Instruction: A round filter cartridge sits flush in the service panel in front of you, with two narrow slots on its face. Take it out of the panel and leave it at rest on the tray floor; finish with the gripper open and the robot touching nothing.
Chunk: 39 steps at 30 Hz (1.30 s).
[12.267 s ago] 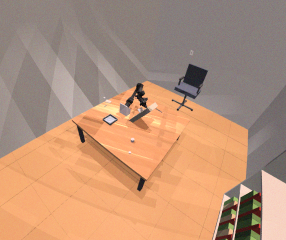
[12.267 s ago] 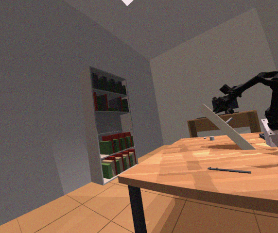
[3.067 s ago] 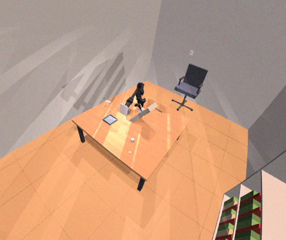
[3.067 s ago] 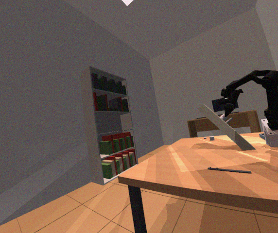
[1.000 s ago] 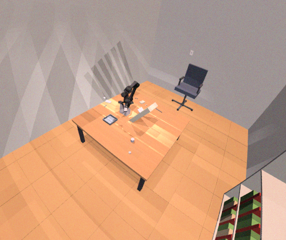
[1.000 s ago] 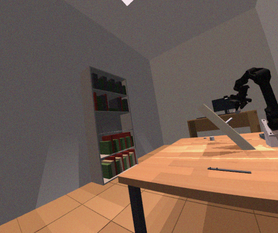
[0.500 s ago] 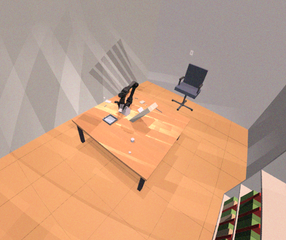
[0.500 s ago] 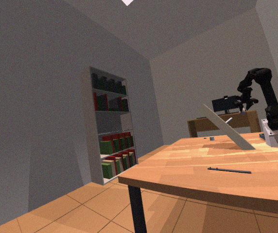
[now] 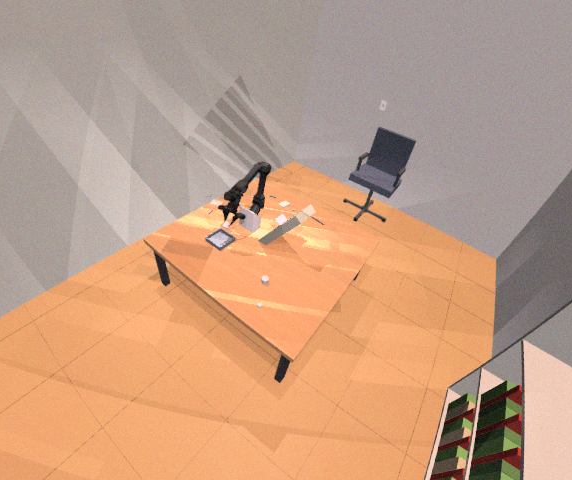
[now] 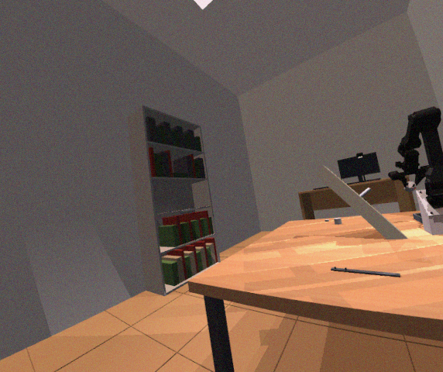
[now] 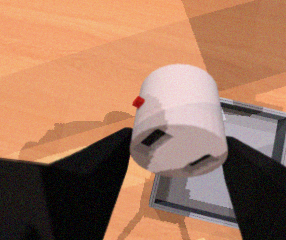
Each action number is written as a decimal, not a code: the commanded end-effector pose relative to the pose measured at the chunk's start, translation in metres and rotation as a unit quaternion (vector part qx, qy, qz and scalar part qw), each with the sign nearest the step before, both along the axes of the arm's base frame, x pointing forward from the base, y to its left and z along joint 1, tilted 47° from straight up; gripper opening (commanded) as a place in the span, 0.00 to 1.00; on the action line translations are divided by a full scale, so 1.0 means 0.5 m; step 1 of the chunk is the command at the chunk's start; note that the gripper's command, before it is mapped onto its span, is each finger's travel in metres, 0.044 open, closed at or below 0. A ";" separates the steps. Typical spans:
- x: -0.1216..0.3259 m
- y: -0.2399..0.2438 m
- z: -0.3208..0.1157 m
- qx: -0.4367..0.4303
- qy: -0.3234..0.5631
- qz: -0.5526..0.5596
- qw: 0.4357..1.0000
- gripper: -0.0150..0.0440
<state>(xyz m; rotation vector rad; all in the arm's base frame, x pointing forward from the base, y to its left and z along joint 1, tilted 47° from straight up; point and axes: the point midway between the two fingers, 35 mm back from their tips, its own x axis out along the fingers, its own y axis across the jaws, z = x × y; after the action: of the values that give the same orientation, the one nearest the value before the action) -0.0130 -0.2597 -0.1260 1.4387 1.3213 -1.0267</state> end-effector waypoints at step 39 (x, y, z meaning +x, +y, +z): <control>-0.112 0.243 -0.182 0.023 0.107 -0.111 0.988 0.30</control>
<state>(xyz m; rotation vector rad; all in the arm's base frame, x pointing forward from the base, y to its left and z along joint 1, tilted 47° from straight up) -0.0688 -0.1379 -0.2174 1.5703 1.3646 -1.3348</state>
